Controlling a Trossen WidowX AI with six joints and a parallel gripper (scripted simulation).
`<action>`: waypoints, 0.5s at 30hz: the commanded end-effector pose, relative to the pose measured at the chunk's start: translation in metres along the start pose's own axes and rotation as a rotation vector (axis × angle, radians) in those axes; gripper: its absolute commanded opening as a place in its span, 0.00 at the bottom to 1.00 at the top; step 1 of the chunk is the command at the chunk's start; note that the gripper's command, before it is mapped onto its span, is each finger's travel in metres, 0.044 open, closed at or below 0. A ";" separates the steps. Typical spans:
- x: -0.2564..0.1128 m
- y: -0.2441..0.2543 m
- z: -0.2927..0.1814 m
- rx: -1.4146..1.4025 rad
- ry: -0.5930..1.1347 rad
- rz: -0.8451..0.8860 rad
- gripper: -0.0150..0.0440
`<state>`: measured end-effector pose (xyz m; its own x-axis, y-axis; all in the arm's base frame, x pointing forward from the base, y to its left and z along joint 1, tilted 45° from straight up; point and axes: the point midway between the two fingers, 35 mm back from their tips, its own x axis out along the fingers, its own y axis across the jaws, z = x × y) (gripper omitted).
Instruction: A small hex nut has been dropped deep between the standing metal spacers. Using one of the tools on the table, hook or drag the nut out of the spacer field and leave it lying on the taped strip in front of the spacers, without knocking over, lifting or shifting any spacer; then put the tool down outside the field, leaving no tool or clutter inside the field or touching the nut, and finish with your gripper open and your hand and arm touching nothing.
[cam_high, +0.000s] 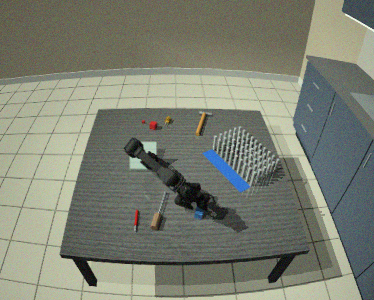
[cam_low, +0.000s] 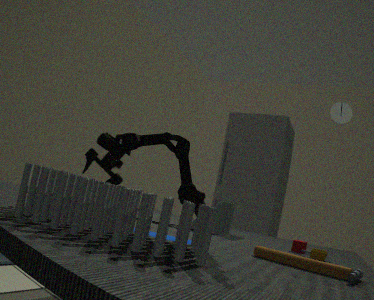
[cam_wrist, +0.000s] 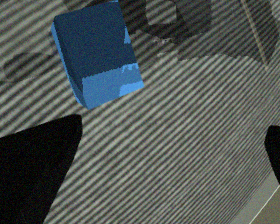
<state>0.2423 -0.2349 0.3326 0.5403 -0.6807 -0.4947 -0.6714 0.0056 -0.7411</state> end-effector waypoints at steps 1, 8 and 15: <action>-0.017 0.029 -0.038 -0.113 0.068 0.120 1.00; -0.071 0.103 -0.100 -0.297 0.139 0.452 1.00; -0.096 0.127 -0.112 -0.347 0.131 0.568 1.00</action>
<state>0.0581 -0.2538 0.3356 0.0324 -0.7330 -0.6795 -0.9617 0.1623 -0.2209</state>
